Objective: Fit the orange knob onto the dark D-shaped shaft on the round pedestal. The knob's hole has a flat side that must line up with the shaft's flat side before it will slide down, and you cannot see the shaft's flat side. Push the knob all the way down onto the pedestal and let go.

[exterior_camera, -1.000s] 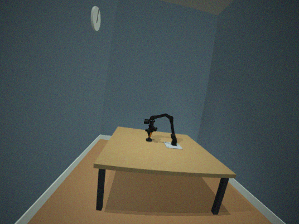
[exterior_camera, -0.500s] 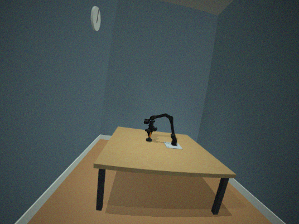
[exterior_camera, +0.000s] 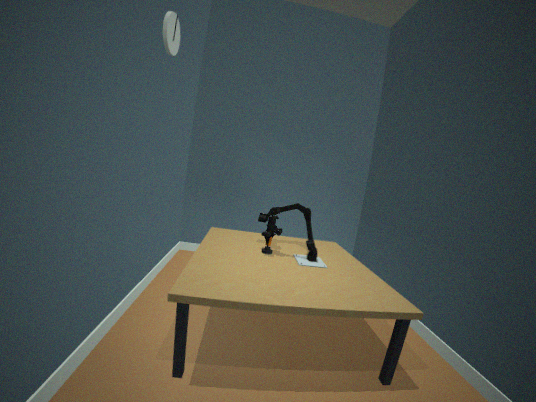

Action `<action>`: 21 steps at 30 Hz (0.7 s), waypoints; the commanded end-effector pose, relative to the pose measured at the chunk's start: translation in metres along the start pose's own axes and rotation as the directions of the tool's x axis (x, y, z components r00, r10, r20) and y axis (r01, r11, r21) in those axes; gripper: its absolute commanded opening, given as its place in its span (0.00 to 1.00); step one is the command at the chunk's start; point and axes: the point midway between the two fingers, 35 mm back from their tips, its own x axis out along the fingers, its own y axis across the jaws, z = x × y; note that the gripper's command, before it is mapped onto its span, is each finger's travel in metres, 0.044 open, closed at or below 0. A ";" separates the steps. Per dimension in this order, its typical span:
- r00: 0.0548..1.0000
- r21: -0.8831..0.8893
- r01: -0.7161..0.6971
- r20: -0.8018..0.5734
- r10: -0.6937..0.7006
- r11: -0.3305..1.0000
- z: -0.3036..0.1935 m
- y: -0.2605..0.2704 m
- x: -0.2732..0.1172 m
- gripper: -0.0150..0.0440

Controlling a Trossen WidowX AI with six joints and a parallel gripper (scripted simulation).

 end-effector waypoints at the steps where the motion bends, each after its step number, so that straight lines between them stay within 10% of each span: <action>1: 1.000 -0.076 -0.003 0.004 0.004 0.997 0.001 0.001 0.002 0.25; 21: 1.000 -0.076 -0.003 0.003 0.004 0.997 -0.004 0.000 0.001 0.25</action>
